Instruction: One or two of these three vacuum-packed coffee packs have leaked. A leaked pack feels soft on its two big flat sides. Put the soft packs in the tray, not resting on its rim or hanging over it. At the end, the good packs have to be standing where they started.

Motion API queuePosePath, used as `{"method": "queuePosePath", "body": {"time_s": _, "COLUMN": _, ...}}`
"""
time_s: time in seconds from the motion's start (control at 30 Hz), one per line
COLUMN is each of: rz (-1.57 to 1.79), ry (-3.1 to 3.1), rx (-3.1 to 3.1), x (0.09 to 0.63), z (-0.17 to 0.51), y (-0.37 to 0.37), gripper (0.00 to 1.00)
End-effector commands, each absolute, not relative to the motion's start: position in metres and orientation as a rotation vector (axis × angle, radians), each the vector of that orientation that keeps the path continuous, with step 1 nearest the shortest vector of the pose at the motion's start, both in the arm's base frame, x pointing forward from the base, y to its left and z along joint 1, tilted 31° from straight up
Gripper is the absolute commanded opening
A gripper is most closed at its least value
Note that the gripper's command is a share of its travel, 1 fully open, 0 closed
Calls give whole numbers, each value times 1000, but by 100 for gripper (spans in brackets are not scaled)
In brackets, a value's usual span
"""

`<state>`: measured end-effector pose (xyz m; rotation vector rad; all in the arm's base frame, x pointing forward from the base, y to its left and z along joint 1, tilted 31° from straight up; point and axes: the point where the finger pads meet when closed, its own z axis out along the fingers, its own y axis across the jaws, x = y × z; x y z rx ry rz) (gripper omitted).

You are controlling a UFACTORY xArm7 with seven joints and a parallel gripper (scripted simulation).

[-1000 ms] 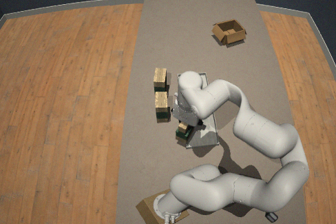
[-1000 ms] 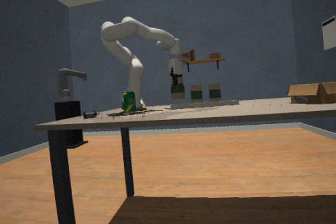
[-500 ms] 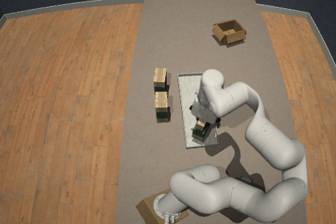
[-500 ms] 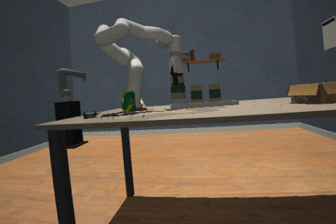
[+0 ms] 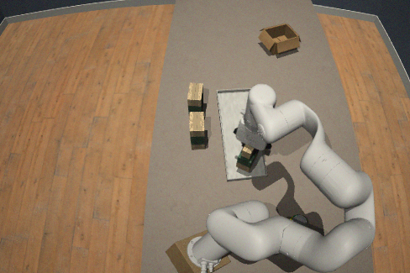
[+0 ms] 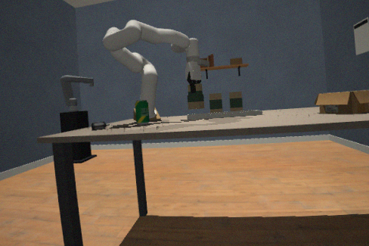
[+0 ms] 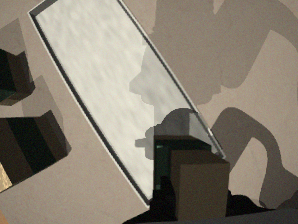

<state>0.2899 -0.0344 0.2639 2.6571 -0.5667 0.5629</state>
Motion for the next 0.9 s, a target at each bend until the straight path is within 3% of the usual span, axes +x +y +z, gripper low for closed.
{"method": "queuePosePath", "body": {"time_s": 0.0, "rz": 568, "ry": -567, "rx": 2657, "x": 291, "z": 265, "y": -34, "gripper": 27}}
{"method": "queuePosePath", "body": {"time_s": 0.87, "rz": 568, "ry": -567, "rx": 2657, "x": 300, "z": 239, "y": -47, "gripper": 27}}
